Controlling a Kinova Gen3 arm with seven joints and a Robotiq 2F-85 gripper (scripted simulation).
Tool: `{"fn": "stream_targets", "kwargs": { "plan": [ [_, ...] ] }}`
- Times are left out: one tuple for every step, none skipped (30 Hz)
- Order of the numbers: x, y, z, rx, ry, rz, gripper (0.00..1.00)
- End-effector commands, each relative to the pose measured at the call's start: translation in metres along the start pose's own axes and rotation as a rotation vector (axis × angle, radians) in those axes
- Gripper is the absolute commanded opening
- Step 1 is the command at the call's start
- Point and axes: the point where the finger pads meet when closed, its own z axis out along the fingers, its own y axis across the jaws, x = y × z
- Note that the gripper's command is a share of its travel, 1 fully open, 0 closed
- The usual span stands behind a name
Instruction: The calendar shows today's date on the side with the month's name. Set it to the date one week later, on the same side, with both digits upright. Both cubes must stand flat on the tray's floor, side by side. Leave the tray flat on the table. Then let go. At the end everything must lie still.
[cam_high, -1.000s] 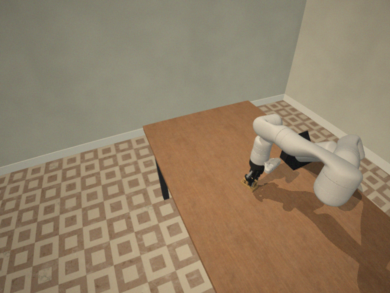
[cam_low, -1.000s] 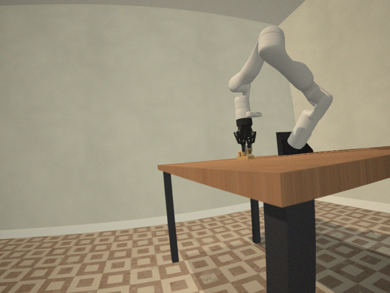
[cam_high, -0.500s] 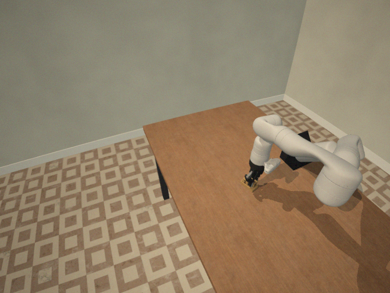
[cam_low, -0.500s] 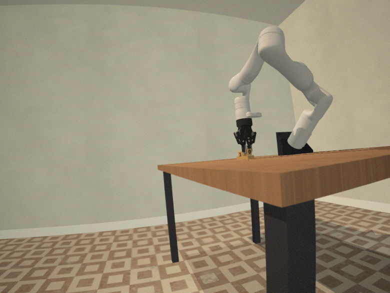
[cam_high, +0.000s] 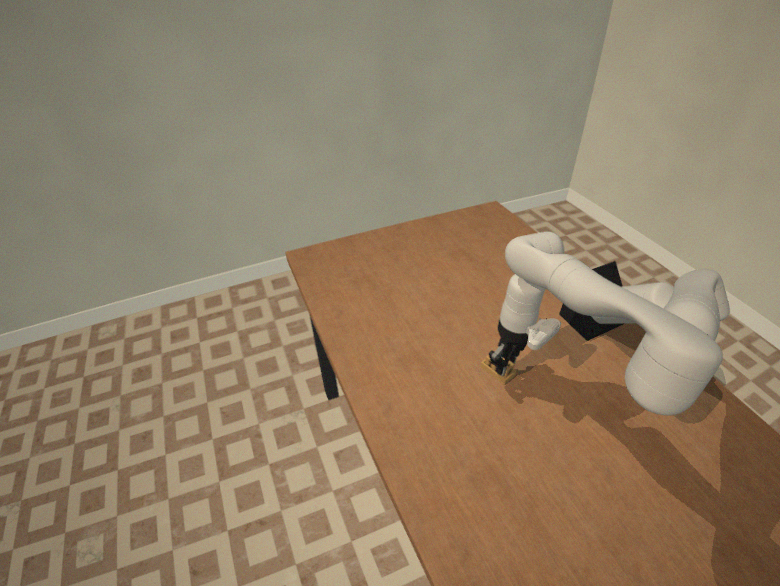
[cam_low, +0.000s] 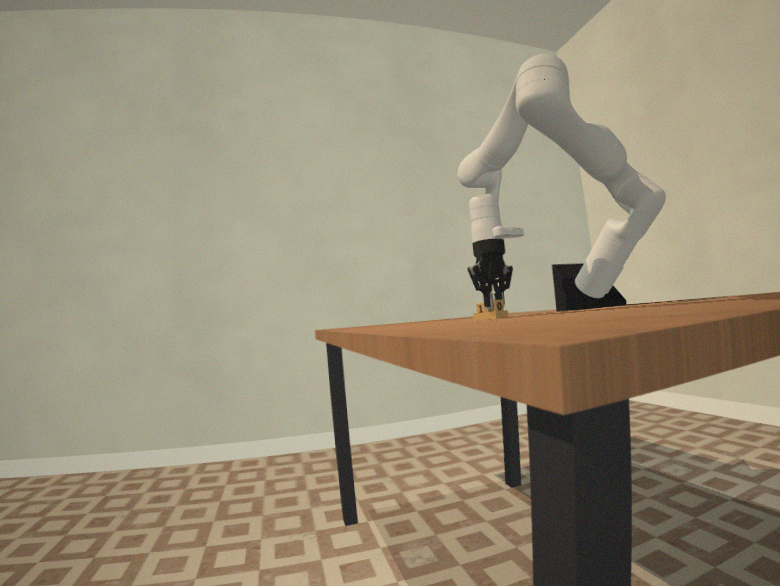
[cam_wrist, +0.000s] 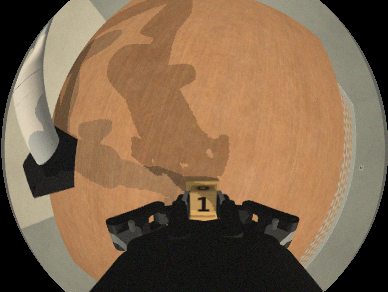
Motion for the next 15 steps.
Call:
{"fn": "stream_targets", "kwargs": {
  "plan": [
    [-0.0001,-0.0002,0.0006,0.000,0.000,0.000,0.26],
    [-0.0001,-0.0002,0.0009,0.000,0.000,0.000,0.26],
    [-0.0001,-0.0002,0.0011,0.000,0.000,0.000,0.26],
    [-0.0001,-0.0002,0.0011,0.000,0.000,0.000,0.26],
    [-0.0001,-0.0002,0.0011,0.000,0.000,0.000,0.26],
    [-0.0001,-0.0002,0.0013,0.000,0.000,0.000,0.26],
    [-0.0001,-0.0002,0.0015,0.000,0.000,0.000,0.26],
    [-0.0001,-0.0002,0.0016,0.000,0.000,0.000,0.26],
    [-0.0001,-0.0002,0.0017,0.000,0.000,0.000,0.26],
    [-0.0001,-0.0002,0.0017,0.000,0.000,0.000,0.26],
    [-0.0001,-0.0002,0.0018,0.000,0.000,0.000,0.26],
    [-0.0001,-0.0002,0.0018,0.000,0.000,0.000,0.26],
    [-0.0001,-0.0002,0.0018,0.000,0.000,0.000,0.26],
    [-0.0001,-0.0002,0.0018,0.000,0.000,0.000,0.26],
    [-0.0001,-0.0002,0.0018,0.000,0.000,0.000,0.26]
  ]
}}
